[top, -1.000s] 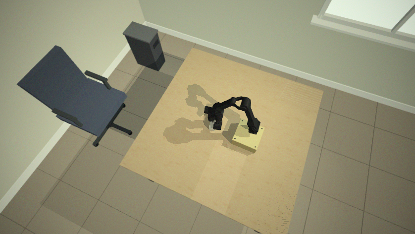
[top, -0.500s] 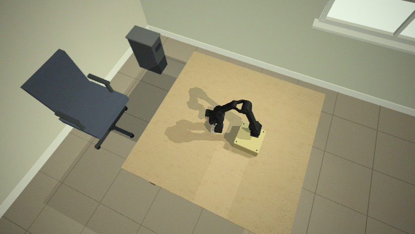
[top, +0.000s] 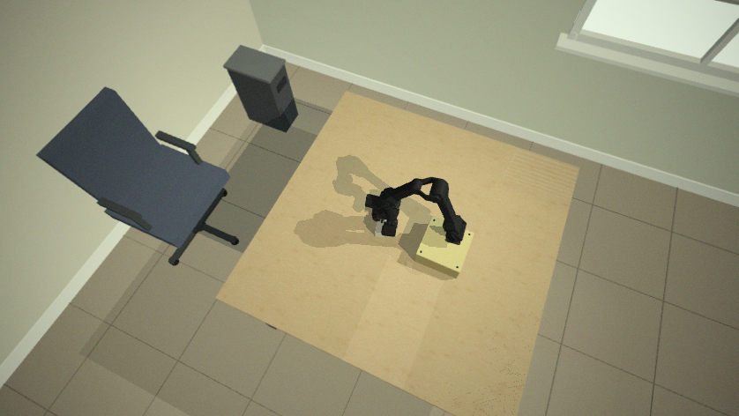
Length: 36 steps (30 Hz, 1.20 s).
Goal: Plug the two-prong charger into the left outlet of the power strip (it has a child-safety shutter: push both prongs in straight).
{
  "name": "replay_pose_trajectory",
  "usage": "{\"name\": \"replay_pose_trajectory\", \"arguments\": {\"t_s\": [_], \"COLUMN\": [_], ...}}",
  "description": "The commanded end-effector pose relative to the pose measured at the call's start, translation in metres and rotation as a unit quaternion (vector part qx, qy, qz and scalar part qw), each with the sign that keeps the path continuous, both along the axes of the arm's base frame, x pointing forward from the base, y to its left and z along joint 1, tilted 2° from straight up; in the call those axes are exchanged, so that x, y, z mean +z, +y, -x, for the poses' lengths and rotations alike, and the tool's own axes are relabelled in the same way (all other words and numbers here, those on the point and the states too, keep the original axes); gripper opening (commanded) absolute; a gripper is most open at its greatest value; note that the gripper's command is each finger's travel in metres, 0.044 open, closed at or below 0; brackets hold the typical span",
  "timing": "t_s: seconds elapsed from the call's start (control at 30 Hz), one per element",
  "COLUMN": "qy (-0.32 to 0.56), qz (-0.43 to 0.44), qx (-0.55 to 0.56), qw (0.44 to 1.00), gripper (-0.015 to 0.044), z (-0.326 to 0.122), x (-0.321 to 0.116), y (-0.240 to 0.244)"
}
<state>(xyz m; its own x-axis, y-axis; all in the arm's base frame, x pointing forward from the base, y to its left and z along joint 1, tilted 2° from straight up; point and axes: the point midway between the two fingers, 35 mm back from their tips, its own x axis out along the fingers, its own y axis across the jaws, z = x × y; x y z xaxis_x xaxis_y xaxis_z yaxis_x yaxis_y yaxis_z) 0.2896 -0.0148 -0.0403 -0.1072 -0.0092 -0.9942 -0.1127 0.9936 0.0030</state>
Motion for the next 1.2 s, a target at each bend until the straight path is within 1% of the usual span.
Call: {"name": "replay_pose_trajectory", "arguments": {"t_s": [0.0,1.17], "qy": [-0.017,-0.017], "qz": [-0.003,-0.003], "qx": [0.002,0.002], "qw": [1.0,1.0], "gripper": [0.0,0.0], "z": [-0.0101,-0.0067], "x": [-0.0009,0.0005], "y": [0.0024,0.002]}}
